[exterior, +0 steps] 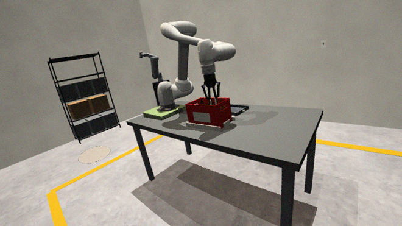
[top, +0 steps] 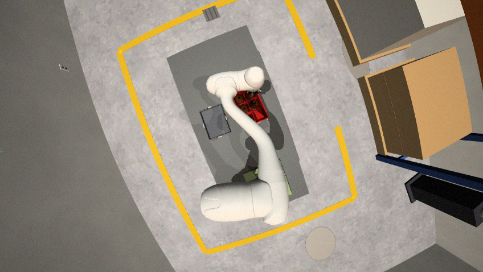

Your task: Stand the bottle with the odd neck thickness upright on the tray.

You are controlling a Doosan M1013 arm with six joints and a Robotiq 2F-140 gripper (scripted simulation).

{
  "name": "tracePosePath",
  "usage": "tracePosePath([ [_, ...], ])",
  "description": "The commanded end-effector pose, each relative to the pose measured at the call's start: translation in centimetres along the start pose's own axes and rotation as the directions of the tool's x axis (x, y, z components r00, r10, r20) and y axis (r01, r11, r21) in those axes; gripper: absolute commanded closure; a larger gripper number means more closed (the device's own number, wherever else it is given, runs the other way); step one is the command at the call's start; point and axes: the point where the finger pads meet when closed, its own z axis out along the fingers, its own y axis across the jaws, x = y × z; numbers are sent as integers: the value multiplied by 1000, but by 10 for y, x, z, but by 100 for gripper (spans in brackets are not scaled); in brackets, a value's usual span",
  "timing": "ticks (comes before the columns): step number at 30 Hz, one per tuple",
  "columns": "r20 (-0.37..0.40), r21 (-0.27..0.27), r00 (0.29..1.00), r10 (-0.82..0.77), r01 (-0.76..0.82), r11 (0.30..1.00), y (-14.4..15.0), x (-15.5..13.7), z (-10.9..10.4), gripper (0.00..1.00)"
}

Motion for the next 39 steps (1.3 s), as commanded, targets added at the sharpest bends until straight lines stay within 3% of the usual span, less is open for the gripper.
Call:
tracePosePath([
  [1, -1, -1, 1000, -2, 2, 1000, -1, -1, 5, 100],
  [30, -1, -1, 1000, -2, 2, 1000, -1, -1, 5, 100],
  [31, -1, -1, 1000, -2, 2, 1000, -1, -1, 5, 62],
  [39, -1, -1, 1000, -2, 2, 1000, -1, -1, 5, 62],
])
